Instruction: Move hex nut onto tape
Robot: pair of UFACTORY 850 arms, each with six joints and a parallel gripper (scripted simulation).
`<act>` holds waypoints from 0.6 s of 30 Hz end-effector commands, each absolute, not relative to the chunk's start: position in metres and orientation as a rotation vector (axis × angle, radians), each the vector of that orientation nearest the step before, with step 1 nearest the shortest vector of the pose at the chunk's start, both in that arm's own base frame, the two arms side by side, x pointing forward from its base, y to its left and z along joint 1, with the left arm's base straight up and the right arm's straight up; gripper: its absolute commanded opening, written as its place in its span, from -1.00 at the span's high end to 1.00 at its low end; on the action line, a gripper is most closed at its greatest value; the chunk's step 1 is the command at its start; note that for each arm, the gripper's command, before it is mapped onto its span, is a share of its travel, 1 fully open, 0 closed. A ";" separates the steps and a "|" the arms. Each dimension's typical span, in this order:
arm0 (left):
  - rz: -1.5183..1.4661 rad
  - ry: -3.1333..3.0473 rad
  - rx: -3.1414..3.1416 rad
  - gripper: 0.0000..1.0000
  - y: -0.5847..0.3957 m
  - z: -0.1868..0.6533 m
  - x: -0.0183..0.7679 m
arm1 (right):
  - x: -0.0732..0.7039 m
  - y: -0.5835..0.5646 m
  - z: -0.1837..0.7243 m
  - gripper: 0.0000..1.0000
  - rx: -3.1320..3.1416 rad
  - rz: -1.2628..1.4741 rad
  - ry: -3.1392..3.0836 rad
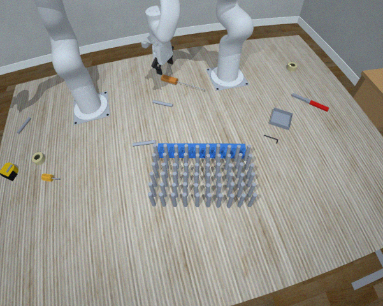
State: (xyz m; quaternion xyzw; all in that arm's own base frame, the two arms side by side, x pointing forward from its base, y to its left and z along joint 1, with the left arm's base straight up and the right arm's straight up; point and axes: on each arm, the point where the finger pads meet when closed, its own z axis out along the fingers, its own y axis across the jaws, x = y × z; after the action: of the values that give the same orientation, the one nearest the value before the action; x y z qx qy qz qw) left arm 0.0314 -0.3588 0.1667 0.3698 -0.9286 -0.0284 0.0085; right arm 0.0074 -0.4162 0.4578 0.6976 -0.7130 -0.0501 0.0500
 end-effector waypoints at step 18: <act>0.001 -2.841 1.341 -1.00 -0.332 0.145 -0.040 | -0.014 -0.392 0.468 -1.00 2.181 0.000 -2.261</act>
State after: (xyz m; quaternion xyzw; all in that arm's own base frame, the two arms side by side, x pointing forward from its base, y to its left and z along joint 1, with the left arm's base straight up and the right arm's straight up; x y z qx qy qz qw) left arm -0.0312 -0.3348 0.1476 0.4194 -0.9078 -0.0063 0.0038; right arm -0.0138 -0.3916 0.4668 0.6943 -0.7197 -0.0021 0.0002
